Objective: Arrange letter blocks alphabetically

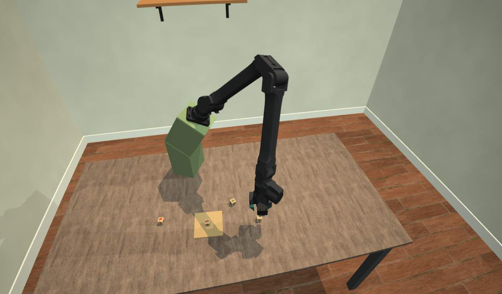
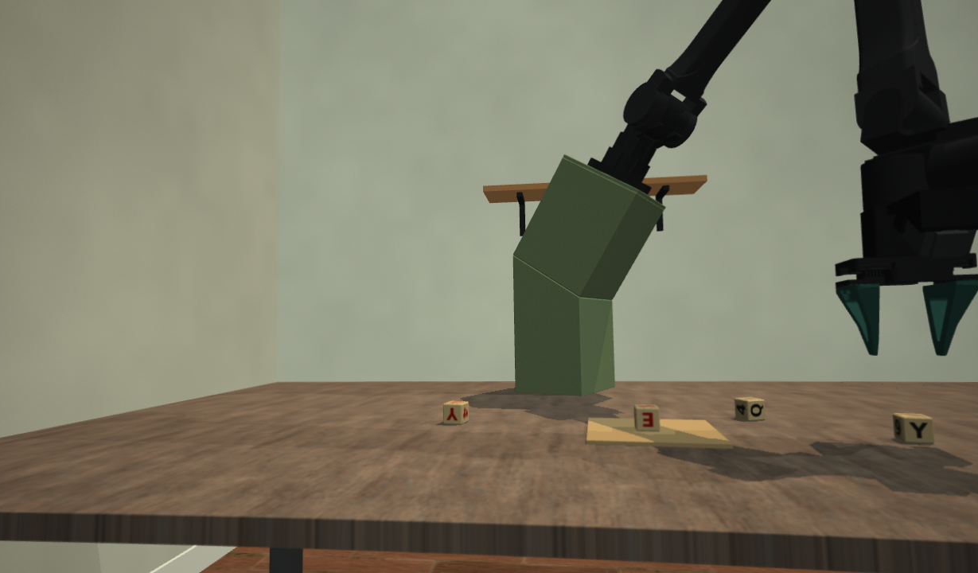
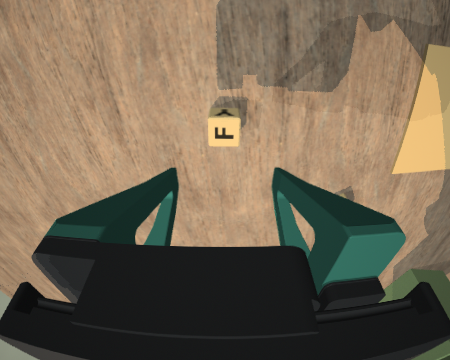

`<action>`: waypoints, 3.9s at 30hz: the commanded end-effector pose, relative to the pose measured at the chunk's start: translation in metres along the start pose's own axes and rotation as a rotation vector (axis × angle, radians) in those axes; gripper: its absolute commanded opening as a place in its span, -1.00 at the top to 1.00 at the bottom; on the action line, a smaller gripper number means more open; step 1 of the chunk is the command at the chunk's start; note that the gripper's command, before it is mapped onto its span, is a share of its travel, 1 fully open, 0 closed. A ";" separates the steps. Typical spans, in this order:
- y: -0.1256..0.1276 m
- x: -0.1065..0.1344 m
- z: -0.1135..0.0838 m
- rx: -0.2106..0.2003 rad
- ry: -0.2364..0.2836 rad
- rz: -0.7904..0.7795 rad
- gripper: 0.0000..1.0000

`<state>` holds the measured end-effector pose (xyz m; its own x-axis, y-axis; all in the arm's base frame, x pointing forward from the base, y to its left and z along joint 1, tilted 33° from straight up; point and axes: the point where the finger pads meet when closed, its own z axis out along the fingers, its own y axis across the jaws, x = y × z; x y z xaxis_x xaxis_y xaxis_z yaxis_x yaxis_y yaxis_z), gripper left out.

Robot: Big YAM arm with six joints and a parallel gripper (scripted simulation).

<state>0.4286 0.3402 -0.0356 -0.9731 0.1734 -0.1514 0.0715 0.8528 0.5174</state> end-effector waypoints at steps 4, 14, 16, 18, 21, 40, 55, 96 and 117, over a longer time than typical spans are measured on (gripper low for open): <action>0.008 -0.006 -0.006 -0.019 -0.025 0.009 -0.17; 0.008 -0.006 -0.006 -0.019 -0.025 0.009 -0.17; 0.008 -0.006 -0.006 -0.019 -0.025 0.009 -0.17; 0.008 -0.006 -0.006 -0.019 -0.024 0.009 -0.17; 0.006 -0.004 -0.003 -0.015 -0.020 0.010 -0.17; 0.010 -0.004 0.018 -0.016 -0.015 0.008 -0.17; 0.008 -0.005 0.039 -0.014 -0.017 0.012 -0.17; 0.014 -0.006 0.049 -0.023 -0.023 0.008 -0.17; 0.009 -0.001 0.067 -0.013 -0.012 0.009 -0.17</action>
<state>0.4398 0.3687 -0.0877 -0.9728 0.1802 -0.1455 0.0809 0.8532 0.5153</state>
